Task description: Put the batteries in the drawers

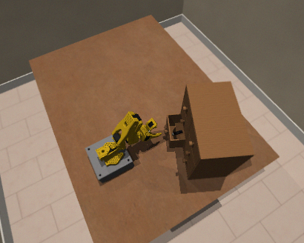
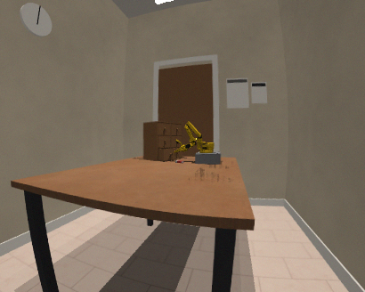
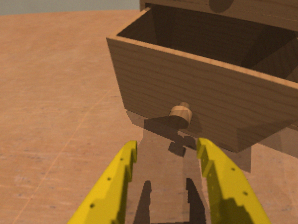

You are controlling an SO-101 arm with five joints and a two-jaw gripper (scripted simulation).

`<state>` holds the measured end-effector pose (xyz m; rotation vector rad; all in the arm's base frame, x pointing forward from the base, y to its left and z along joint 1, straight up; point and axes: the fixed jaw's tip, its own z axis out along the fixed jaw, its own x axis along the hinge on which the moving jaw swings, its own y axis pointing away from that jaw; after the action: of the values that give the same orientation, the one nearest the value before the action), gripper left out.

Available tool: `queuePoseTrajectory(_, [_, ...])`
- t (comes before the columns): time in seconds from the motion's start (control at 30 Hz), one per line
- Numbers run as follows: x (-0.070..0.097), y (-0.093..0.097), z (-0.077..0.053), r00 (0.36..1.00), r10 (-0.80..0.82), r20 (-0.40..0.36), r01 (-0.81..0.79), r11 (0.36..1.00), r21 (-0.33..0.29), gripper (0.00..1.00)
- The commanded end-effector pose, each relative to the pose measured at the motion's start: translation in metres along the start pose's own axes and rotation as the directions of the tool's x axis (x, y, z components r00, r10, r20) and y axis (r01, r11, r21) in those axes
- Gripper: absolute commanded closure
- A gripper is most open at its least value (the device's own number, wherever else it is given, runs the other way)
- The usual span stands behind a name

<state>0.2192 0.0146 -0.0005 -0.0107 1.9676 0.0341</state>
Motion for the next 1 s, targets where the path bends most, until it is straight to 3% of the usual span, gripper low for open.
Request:
queuePoseTrajectory(0.0, [0.0,-0.002,0.0,1.0,-0.004,0.007,0.004,1.0,0.008,0.79])
queuePoseTrajectory(0.13, [0.0,-0.002,0.0,1.0,-0.004,0.007,0.004,1.0,0.008,0.79])
queuePoseTrajectory(0.3, [0.002,-0.007,0.016,1.0,0.002,0.025,-0.002,1.0,0.029,0.79])
queuePoseTrajectory(0.7, [0.002,-0.007,0.016,1.0,0.002,0.025,-0.002,1.0,0.029,0.79])
queuePoseTrajectory(0.87, [0.004,-0.013,0.031,0.999,0.007,0.043,-0.009,0.999,0.05,0.79])
queuePoseTrajectory(0.97, [0.004,-0.013,0.031,0.999,0.007,0.043,-0.009,0.999,0.05,0.79])
